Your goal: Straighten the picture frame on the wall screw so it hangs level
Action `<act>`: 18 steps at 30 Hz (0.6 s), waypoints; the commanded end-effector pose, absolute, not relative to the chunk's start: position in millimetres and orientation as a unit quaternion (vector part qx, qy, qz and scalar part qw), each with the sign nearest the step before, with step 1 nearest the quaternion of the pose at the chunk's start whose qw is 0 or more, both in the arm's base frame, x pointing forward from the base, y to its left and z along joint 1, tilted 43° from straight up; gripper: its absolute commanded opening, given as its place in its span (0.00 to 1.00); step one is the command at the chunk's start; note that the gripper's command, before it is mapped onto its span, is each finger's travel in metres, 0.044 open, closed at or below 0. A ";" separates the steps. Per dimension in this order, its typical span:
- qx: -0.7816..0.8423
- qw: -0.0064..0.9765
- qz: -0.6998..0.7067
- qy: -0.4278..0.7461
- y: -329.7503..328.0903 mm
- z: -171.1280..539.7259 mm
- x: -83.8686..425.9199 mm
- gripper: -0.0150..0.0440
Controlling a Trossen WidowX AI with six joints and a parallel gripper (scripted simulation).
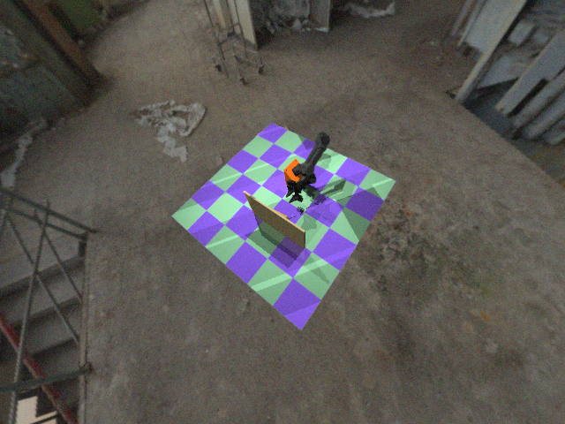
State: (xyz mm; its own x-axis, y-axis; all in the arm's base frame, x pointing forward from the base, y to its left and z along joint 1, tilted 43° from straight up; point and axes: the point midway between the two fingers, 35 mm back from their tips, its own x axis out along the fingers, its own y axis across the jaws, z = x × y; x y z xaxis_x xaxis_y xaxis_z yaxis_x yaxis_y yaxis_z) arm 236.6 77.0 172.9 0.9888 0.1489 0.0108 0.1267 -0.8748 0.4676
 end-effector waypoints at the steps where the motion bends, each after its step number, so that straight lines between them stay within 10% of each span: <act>1: 0.966 0.250 0.023 0.065 79.0 169.6 233.9 0.69; 18: 0.966 0.251 0.024 0.065 80.1 171.6 237.6 0.69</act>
State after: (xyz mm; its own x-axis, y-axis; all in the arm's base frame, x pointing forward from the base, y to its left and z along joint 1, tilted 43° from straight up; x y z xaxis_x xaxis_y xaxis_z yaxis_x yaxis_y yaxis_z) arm 234.6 79.8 169.8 0.9899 0.1415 0.0118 0.1184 -0.8686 0.4812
